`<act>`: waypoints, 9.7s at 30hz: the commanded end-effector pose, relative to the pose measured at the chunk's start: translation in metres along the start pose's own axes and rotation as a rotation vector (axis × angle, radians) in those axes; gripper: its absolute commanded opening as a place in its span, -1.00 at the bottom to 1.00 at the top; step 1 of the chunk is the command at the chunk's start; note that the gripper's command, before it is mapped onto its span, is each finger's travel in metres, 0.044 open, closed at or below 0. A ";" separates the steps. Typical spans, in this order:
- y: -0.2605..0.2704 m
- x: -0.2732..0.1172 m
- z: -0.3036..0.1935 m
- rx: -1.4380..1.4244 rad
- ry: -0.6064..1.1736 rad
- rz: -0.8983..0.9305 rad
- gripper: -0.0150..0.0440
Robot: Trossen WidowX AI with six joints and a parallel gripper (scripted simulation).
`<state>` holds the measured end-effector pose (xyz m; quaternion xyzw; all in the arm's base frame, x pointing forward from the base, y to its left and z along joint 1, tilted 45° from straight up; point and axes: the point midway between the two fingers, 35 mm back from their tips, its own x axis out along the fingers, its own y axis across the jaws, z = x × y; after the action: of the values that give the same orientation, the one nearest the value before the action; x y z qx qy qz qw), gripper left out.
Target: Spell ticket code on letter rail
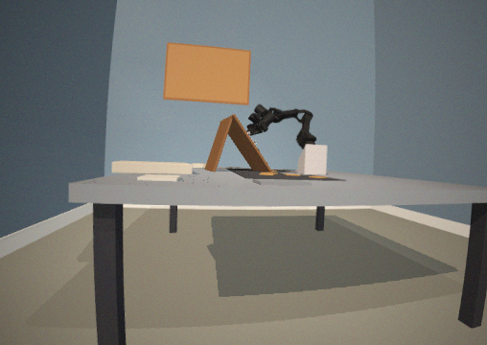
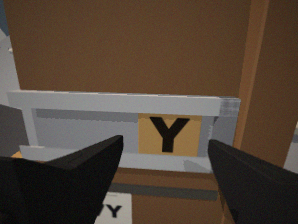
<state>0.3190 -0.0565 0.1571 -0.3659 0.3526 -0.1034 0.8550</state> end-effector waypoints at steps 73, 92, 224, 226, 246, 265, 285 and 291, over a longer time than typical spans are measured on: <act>0.013 0.001 0.002 0.048 0.276 0.082 -0.49; 0.032 0.006 0.017 0.011 0.695 -0.001 -0.49; 0.014 0.036 0.017 0.012 0.694 -0.003 -0.49; 0.013 0.036 0.017 0.012 0.694 -0.003 -0.49; 0.017 0.029 0.017 0.011 0.694 -0.003 -0.49; 0.016 0.010 0.015 0.011 0.695 -0.002 -0.49; 0.022 -0.086 0.055 -0.870 0.294 0.318 0.49; 0.023 -0.123 0.059 -1.228 0.095 0.363 1.00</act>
<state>0.3111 0.0139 0.2009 -0.5364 0.5722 0.0446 0.6188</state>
